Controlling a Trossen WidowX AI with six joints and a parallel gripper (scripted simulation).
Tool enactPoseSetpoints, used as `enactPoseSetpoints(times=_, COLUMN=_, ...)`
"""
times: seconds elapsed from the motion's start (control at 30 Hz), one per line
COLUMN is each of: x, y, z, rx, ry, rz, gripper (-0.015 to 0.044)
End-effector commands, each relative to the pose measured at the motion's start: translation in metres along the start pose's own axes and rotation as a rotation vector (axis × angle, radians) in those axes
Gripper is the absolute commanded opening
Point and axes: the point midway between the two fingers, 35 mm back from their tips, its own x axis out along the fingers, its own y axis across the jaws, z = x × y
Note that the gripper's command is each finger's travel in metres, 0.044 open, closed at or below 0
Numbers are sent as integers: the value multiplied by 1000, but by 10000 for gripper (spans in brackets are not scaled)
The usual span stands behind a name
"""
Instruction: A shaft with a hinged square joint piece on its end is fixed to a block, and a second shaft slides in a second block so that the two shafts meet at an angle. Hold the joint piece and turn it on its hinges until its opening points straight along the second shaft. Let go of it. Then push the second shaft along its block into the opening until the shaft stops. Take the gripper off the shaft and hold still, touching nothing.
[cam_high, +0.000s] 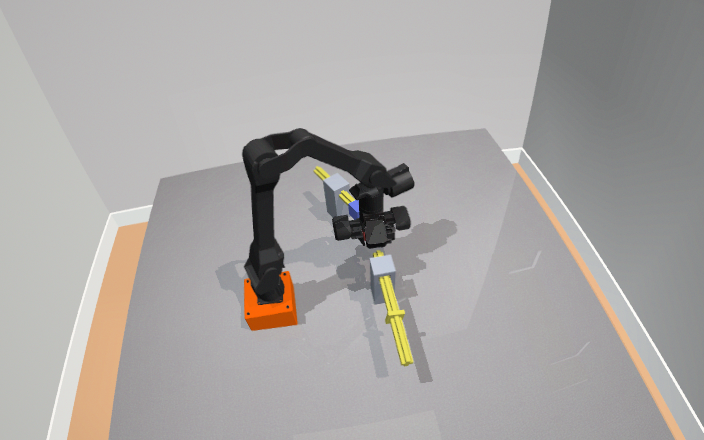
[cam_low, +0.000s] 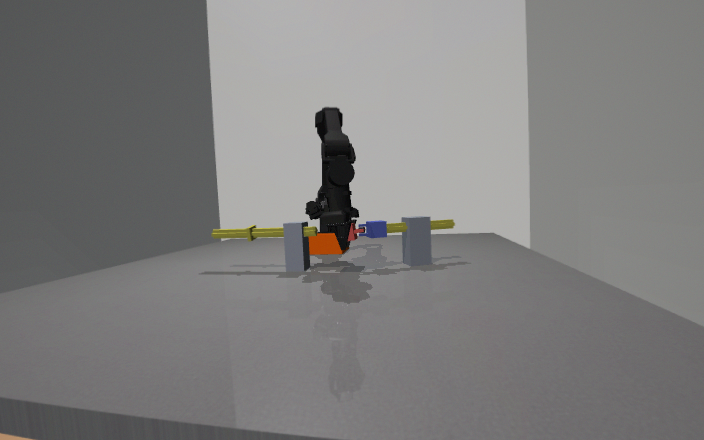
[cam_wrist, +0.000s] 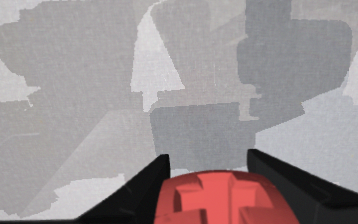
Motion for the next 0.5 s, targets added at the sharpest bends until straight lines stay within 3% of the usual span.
enactPoseSetpoints(times=0.0, x=-1, y=0, z=0, rx=-1, ry=-29, rz=-1, gripper=0)
enactPoseSetpoints(times=0.47, x=-7, y=0, z=1, rx=-7, ry=-143, rz=-1, gripper=0)
